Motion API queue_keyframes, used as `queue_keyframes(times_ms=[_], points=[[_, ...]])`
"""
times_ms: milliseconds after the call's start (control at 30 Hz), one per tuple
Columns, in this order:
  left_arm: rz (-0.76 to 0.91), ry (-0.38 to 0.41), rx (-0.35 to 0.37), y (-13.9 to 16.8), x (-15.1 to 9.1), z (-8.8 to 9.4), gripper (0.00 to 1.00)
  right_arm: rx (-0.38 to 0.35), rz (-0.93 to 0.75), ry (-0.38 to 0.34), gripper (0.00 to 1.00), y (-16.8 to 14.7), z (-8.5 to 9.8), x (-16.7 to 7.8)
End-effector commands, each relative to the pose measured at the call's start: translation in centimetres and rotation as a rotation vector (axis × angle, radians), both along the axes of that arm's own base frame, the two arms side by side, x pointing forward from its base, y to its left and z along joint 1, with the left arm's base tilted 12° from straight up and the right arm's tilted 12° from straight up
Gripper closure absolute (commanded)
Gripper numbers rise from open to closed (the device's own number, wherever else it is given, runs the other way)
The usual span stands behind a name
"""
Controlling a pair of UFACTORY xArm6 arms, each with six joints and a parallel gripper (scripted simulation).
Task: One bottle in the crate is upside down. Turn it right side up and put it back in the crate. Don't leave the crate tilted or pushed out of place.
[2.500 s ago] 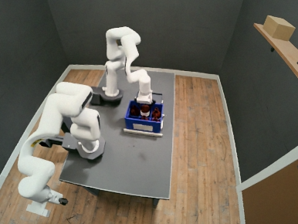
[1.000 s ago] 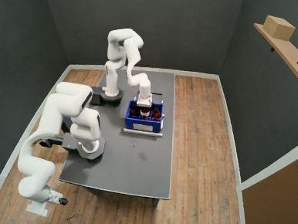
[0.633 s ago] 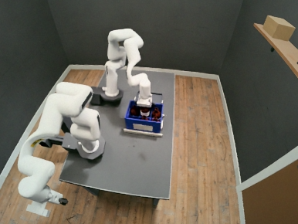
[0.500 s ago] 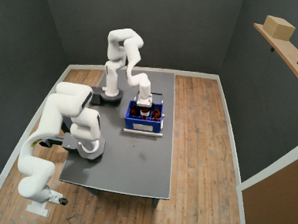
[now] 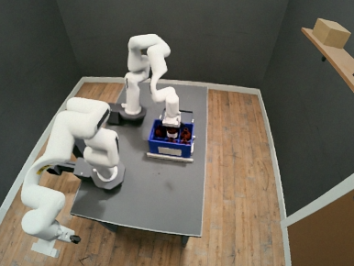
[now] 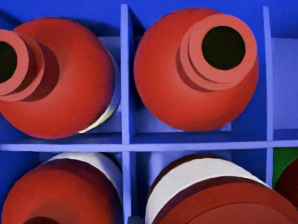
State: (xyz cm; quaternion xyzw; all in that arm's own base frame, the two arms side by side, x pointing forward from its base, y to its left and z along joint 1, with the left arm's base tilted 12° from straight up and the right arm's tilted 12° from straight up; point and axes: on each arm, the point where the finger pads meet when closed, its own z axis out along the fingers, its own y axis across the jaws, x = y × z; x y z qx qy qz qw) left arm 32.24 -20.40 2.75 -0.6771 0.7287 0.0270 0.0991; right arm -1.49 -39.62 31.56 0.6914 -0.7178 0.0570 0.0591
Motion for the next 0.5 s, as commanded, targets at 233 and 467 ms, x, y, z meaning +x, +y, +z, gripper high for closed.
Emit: queue_keyframes(times_ms=[233,467], points=[[0.0,-0.003,-0.002,-0.1,0.11,0.11,0.14,-0.004,0.0,0.0,0.0,-0.07,0.18,-0.01],[0.0,-0.003,-0.002,-0.1,0.11,0.11,0.16,-0.004,0.0,0.0,0.0,-0.07,0.18,-0.01]])
